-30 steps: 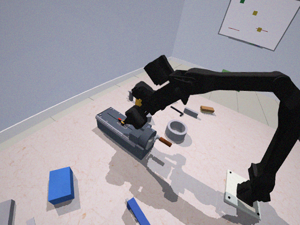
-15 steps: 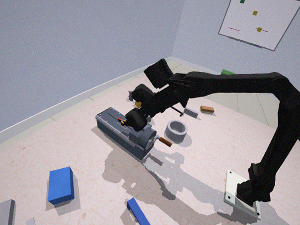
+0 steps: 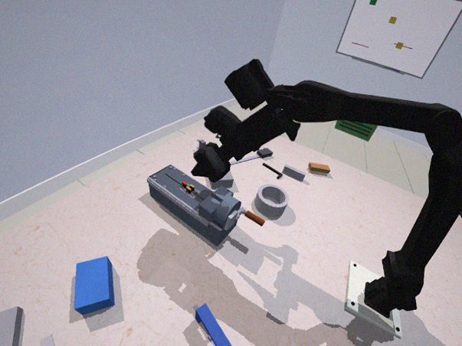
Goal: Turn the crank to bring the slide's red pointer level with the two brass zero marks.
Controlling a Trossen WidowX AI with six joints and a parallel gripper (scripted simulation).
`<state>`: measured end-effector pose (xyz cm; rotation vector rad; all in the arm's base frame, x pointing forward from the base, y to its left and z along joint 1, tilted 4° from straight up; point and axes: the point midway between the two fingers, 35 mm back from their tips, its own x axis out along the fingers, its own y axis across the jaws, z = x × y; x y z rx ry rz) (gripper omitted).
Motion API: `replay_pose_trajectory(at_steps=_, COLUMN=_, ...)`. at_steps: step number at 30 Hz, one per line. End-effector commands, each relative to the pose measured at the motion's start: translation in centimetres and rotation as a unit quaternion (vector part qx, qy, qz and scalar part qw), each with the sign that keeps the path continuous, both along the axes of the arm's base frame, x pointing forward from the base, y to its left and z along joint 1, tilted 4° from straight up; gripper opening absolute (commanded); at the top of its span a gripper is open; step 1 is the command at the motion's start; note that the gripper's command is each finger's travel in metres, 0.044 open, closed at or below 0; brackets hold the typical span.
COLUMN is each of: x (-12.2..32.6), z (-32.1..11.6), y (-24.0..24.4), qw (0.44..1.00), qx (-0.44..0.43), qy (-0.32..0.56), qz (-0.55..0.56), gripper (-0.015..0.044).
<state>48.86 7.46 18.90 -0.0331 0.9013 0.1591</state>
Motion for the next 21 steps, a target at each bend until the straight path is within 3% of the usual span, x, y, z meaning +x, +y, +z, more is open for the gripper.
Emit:
replay_pose_trajectory(at_steps=1, x=-0.1, z=1.5, y=0.0, qw=1.0, qx=0.0, qy=-0.002, qz=-0.003, gripper=0.044)
replay_pose_trajectory(at_steps=21, x=-8.0, z=2.4, y=-0.9, qw=0.998, qx=-0.026, qy=-0.028, qz=-0.047, gripper=0.044)
